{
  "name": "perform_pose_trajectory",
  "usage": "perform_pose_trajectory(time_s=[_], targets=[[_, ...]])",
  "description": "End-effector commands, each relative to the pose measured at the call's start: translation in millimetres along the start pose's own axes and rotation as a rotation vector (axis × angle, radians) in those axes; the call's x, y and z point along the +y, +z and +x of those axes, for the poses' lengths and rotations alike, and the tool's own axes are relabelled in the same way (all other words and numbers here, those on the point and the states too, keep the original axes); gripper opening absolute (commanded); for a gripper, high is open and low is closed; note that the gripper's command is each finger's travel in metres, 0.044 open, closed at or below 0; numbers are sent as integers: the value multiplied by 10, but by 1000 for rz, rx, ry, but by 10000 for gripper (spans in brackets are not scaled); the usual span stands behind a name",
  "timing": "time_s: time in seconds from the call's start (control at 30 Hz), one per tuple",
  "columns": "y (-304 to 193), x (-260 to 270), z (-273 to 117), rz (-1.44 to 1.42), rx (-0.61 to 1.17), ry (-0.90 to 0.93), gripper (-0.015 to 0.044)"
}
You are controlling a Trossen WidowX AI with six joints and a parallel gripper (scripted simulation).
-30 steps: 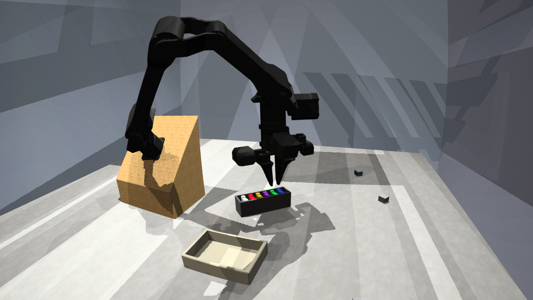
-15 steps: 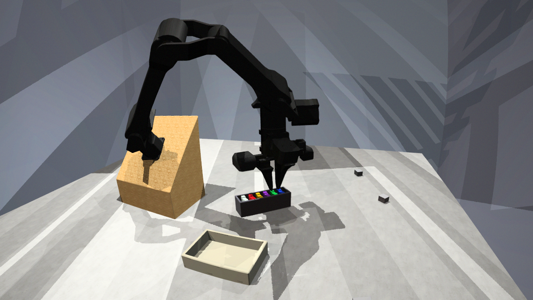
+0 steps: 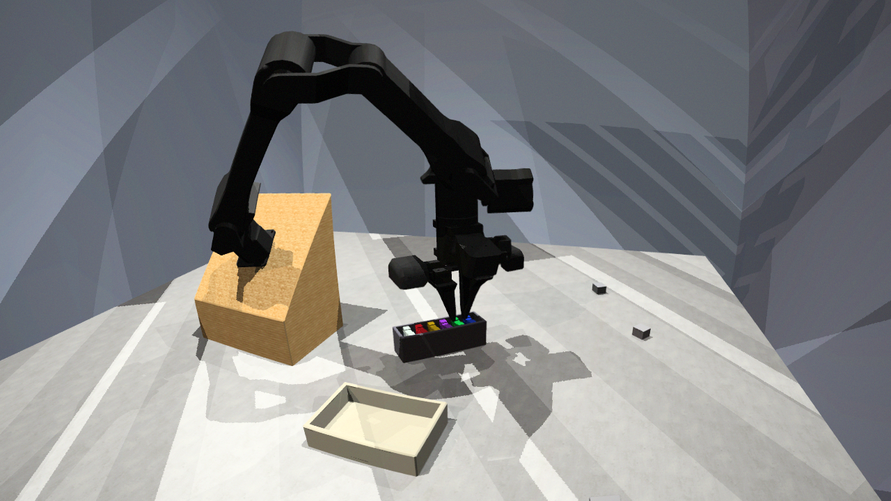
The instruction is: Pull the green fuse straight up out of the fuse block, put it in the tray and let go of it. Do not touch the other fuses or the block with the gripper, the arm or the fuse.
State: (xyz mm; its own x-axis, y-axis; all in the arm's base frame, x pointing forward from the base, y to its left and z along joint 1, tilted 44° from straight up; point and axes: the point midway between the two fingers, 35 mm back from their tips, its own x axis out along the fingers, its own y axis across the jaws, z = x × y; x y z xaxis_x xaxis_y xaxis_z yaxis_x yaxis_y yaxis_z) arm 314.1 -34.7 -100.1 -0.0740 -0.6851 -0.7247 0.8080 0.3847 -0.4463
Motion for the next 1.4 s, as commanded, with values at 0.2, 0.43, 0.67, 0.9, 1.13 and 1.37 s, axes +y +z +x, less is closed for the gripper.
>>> perform_pose_trajectory(time_s=[0.2, 0.43, 0.67, 0.9, 1.13, 1.37], targets=[[-11, -10, 87, -7, -3, -6, 70], [-11, -10, 87, -7, -3, -6, 70], [-6, -5, 74, -2, 0, -3, 43], [-6, -5, 74, -2, 0, -3, 0], [-6, -4, 57, -2, 1, -3, 0], [-6, -2, 23, -2, 1, -3, 0]])
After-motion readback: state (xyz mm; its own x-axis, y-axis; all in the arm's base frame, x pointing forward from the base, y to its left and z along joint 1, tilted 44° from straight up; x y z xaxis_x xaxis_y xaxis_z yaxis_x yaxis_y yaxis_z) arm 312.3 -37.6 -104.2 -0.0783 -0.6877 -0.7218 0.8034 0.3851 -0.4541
